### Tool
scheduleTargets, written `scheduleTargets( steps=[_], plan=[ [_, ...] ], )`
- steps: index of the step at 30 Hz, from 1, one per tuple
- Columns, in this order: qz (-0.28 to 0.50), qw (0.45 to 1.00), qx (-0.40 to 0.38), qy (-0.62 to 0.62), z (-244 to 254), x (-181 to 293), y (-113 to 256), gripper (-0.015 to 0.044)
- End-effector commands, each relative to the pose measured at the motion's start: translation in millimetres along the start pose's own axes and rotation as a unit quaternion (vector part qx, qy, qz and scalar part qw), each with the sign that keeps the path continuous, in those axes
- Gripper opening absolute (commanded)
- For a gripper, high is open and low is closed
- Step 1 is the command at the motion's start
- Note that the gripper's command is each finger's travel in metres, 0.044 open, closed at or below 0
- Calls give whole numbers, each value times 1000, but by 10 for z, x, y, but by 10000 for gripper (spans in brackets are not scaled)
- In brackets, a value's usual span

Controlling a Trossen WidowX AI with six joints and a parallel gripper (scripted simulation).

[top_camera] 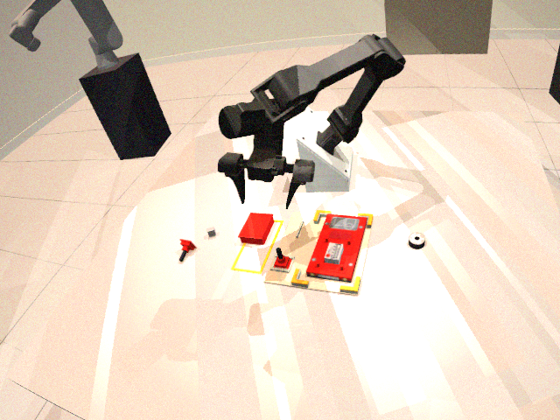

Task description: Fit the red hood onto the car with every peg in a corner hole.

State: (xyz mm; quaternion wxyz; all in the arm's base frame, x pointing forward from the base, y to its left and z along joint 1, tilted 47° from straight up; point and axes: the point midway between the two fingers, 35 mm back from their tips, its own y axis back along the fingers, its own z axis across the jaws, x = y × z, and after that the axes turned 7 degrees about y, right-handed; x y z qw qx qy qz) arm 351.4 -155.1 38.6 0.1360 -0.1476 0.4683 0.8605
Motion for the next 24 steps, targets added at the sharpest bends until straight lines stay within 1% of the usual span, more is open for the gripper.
scheduleTargets(
  steps=[1,7,10,12,15,24],
  plan=[
    [43,998,-23,-26,-265,462,-288,440],
    [108,990,-66,-65,-517,1216,-715,440],
    [139,982,-95,-82,-552,1620,-910,440],
    [151,979,-109,-89,-547,1788,-986,440],
    [152,978,-111,-90,-521,1724,-1014,440],
    [152,978,-111,-90,-510,1737,-1068,440]
  ],
)
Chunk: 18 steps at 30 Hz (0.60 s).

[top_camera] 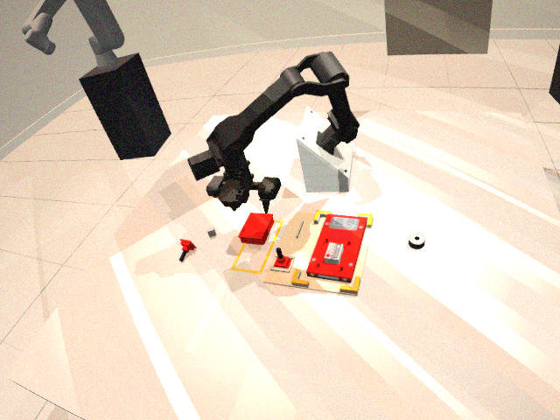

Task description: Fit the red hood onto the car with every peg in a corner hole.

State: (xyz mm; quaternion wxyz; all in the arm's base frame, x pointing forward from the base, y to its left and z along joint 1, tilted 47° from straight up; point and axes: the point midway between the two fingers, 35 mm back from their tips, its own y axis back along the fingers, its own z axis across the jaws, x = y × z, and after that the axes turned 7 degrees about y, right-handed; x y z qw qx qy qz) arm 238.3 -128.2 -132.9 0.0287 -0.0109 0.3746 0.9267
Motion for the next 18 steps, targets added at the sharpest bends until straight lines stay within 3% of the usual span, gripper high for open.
scheduleTargets(
  steps=[1,18],
  plan=[
    [1,1000,-2,0,-3,6,-47,440],
    [0,1000,-2,0,-6,3,-194,440]
  ],
)
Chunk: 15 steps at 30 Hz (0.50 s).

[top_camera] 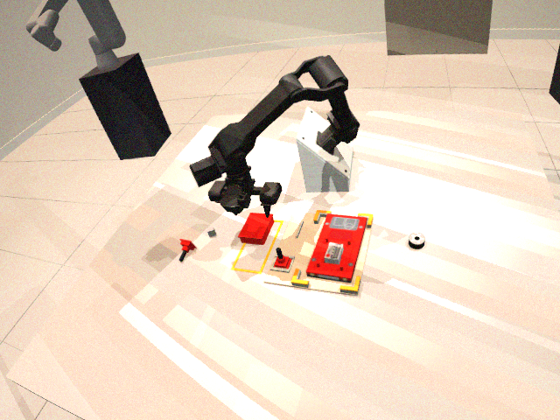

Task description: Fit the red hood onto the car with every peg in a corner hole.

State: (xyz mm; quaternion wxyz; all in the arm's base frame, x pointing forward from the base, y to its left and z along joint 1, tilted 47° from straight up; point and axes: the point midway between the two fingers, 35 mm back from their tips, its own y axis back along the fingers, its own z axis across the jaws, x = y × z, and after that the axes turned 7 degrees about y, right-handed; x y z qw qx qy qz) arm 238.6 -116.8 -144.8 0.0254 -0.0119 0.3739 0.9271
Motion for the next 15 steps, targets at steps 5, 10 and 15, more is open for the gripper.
scheduleTargets(
  steps=[5,10,15],
  plan=[
    [-2,1000,-1,-2,0,-5,-73,440],
    [-2,1000,-1,-2,0,-3,-117,440],
    [-2,1000,-1,-2,1,-1,-160,440]
  ],
)
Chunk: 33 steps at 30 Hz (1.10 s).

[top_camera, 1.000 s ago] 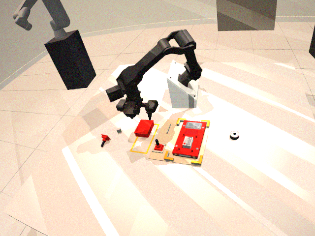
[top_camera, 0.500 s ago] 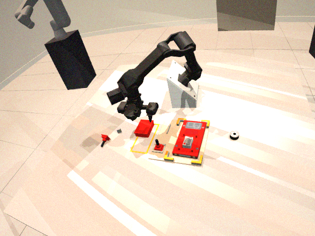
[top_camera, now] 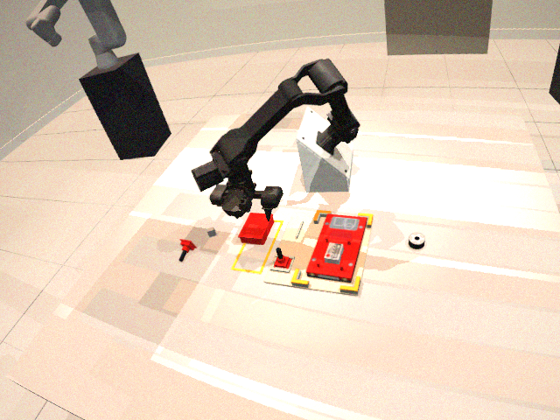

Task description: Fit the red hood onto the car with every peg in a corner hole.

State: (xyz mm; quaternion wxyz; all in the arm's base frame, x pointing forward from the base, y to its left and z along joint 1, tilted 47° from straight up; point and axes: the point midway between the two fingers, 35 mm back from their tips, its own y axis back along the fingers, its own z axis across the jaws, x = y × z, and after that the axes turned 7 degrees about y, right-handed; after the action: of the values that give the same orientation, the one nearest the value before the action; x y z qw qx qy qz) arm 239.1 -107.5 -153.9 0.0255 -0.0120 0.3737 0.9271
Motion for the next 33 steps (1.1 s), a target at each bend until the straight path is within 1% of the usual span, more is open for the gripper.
scheduleTargets(
  steps=[1,33],
  plan=[
    [-2,1000,-1,-2,2,-2,-39,440],
    [-2,1000,-2,-2,7,19,-262,440]
  ],
)
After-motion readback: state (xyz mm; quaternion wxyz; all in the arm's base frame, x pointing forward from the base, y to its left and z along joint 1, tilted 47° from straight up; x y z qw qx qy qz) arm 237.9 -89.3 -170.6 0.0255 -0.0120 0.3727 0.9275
